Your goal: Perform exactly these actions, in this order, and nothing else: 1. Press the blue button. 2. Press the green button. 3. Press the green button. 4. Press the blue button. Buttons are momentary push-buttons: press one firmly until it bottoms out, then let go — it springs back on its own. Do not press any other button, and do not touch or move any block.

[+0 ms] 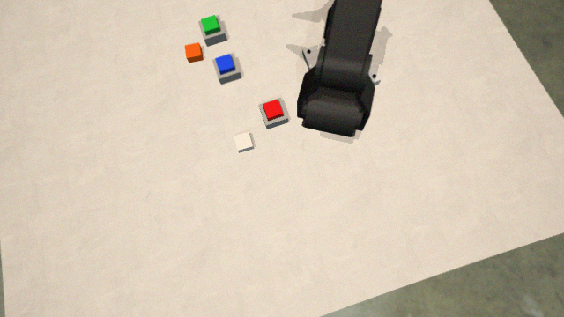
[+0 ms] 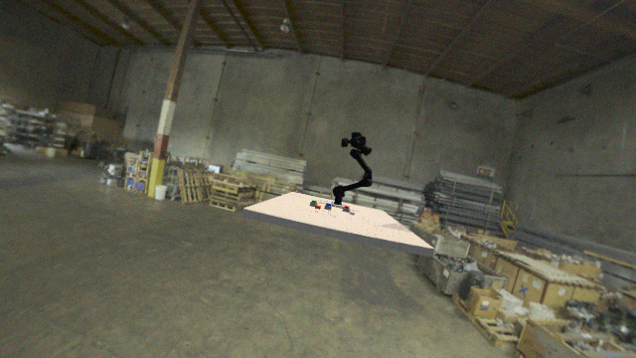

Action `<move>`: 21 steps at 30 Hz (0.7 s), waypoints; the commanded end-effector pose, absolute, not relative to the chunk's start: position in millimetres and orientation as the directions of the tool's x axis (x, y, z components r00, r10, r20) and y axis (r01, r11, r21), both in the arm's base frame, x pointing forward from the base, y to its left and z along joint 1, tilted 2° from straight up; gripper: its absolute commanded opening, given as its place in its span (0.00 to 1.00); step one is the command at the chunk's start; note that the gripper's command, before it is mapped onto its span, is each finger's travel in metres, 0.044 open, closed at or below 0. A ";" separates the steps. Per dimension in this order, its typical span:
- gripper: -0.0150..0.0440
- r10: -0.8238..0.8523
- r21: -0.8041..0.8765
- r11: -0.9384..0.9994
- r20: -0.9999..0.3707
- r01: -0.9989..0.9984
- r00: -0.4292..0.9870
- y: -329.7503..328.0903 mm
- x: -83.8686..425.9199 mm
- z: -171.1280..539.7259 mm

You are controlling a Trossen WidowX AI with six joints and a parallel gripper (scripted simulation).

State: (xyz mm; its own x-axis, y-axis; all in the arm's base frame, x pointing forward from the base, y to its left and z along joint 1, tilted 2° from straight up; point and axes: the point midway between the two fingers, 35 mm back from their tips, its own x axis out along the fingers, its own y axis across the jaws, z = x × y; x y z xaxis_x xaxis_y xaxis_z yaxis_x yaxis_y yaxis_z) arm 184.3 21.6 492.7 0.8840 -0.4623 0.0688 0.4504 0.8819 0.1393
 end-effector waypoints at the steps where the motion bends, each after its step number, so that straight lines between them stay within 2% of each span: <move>1: 0.93 -0.454 0.144 0.886 0.075 0.440 0.888 21.4 183.0 494.5; 7: 0.93 -0.251 0.287 0.943 0.286 0.168 0.925 -10.1 146.0 543.5; 11: 0.93 -0.223 0.406 0.912 0.393 0.049 0.892 -61.1 132.9 559.0; 14: 0.93 -0.255 0.497 0.867 0.411 0.019 0.875 -102.4 137.4 554.8; 21: 0.93 -0.303 0.585 0.810 0.373 0.031 0.877 -141.0 153.2 537.9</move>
State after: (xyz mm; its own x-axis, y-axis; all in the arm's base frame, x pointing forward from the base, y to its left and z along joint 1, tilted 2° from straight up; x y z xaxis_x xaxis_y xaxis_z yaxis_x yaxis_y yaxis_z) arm 133.3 -82.2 559.3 0.8801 -0.2298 0.4154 0.0157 0.8886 0.4584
